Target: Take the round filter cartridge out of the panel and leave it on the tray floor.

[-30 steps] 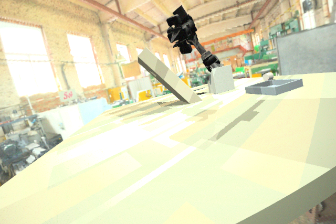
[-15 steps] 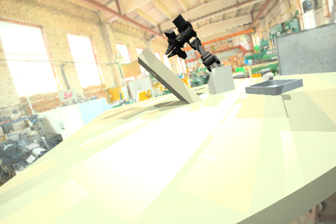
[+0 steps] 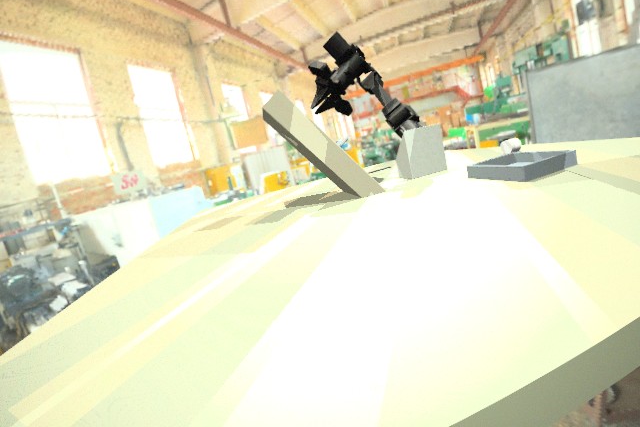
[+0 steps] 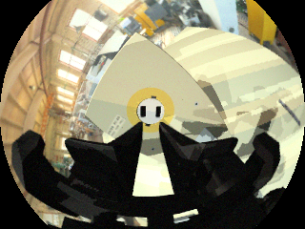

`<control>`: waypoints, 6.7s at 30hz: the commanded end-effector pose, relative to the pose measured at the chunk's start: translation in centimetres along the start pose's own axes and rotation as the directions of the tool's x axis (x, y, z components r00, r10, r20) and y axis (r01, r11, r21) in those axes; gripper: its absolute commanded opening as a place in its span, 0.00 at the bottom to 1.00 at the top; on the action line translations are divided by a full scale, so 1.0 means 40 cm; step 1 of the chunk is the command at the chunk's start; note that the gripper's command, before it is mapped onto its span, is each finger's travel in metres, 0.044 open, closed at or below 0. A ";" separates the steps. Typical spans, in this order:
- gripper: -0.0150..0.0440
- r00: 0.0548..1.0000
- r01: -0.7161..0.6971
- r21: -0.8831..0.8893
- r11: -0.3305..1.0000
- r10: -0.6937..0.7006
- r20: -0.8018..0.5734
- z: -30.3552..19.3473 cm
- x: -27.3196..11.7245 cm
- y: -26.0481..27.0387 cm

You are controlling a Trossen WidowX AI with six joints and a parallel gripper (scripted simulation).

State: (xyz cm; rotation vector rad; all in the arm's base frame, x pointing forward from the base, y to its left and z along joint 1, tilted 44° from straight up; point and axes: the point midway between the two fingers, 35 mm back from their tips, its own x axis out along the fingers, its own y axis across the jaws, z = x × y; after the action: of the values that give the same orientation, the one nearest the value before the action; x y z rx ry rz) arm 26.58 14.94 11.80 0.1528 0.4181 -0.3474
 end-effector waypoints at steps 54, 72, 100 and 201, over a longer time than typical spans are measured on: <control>0.42 1.000 -0.005 -0.008 1.000 0.005 0.005 0.002 0.105 -0.001; 0.42 1.000 -0.006 -0.008 1.000 0.006 0.006 0.002 0.117 -0.002; 0.31 1.000 -0.002 -0.005 1.000 0.002 0.013 0.004 0.135 -0.002; 0.25 1.000 0.001 -0.996 0.087 0.004 0.001 -0.114 -0.020 -0.158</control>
State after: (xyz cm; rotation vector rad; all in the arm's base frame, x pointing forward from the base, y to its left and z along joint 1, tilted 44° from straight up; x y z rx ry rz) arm 22.20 10.79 7.83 -1.3009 0.5869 0.0371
